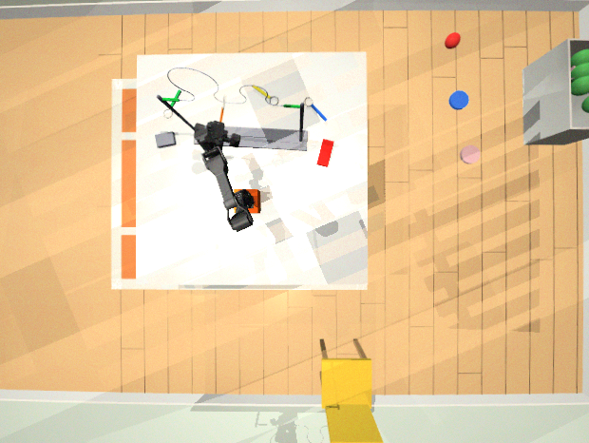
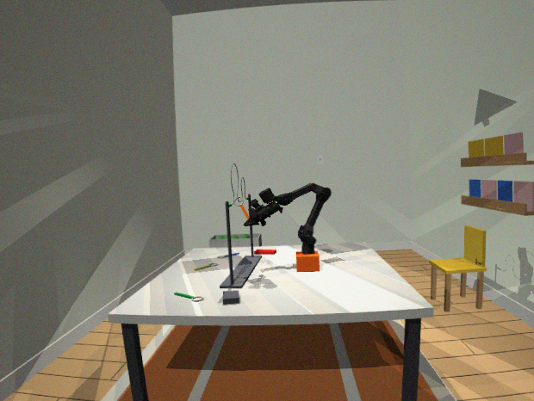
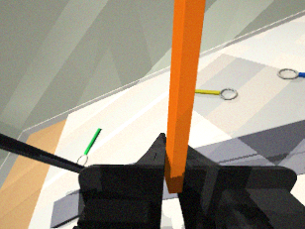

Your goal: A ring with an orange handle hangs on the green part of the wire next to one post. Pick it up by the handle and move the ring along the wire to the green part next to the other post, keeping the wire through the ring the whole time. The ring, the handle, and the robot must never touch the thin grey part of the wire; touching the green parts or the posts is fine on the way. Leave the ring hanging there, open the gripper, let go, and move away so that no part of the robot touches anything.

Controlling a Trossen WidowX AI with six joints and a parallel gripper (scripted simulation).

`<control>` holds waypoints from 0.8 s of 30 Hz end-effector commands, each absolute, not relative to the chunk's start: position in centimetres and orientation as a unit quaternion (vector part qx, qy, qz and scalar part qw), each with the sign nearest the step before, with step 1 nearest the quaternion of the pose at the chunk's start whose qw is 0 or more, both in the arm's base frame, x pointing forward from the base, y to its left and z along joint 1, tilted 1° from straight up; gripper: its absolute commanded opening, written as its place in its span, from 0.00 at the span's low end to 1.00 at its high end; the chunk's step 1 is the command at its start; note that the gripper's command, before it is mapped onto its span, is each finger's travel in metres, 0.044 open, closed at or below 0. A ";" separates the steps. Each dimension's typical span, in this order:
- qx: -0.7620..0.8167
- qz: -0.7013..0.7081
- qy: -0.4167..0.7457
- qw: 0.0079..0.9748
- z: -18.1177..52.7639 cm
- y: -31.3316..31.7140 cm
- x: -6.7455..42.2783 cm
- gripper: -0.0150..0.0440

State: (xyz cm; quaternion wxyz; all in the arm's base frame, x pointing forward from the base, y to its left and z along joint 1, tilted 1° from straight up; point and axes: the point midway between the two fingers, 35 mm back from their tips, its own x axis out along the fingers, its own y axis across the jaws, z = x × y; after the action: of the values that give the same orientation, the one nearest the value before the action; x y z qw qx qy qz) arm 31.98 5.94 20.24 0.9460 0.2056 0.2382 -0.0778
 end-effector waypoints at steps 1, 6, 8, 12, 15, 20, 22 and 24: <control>0.242 -0.066 0.236 0.939 20.9 7.1 32.3 0.00; 0.298 -0.049 0.231 0.925 21.9 8.8 32.5 0.00; 0.321 -0.042 0.229 0.918 22.4 9.4 32.6 0.00; 0.366 -0.028 0.224 0.903 23.4 10.6 32.8 0.00; 0.399 -0.018 0.219 0.890 24.3 11.4 32.9 0.00; 0.453 0.000 0.212 0.866 25.9 12.6 33.0 0.00; 0.474 0.007 0.208 0.855 26.5 13.0 33.1 0.00; 0.495 0.014 0.205 0.844 27.2 13.4 33.2 0.00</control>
State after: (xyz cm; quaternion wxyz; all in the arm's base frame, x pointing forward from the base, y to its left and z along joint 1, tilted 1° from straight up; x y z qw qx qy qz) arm 33.00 12.84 26.28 0.8573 0.4705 0.2091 0.0034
